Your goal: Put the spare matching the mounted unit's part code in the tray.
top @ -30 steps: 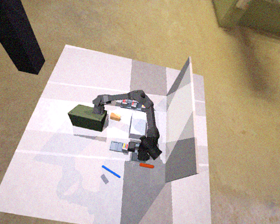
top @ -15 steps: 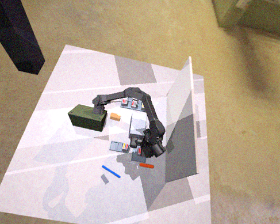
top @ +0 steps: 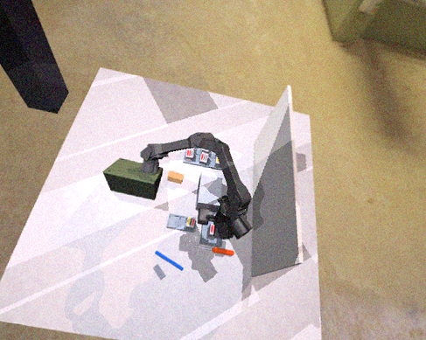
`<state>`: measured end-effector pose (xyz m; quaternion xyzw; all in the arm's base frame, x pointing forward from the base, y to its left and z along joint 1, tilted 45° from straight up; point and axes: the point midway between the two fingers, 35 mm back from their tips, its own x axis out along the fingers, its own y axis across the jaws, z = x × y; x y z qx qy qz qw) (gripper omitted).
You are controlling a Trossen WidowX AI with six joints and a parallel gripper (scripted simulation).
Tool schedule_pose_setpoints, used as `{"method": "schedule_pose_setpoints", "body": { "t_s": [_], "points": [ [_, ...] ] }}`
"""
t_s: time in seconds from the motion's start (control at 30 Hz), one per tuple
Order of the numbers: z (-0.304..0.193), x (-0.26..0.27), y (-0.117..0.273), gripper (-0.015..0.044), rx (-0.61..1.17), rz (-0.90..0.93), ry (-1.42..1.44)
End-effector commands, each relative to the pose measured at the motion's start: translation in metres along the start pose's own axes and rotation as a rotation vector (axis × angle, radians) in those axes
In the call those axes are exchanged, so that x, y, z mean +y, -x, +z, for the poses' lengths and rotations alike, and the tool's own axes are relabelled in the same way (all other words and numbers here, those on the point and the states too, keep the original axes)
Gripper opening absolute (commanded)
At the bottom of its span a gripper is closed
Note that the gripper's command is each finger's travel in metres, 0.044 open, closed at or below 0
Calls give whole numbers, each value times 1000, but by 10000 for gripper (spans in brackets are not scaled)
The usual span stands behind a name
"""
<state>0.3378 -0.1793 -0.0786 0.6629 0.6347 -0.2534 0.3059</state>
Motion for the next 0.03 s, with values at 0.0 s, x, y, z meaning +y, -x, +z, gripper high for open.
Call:
{"method": "schedule_pose_setpoints", "body": {
  "t_s": [0.0],
  "points": [
    [0, 0, 0, 440, 0, 0, -1]
  ]
}}
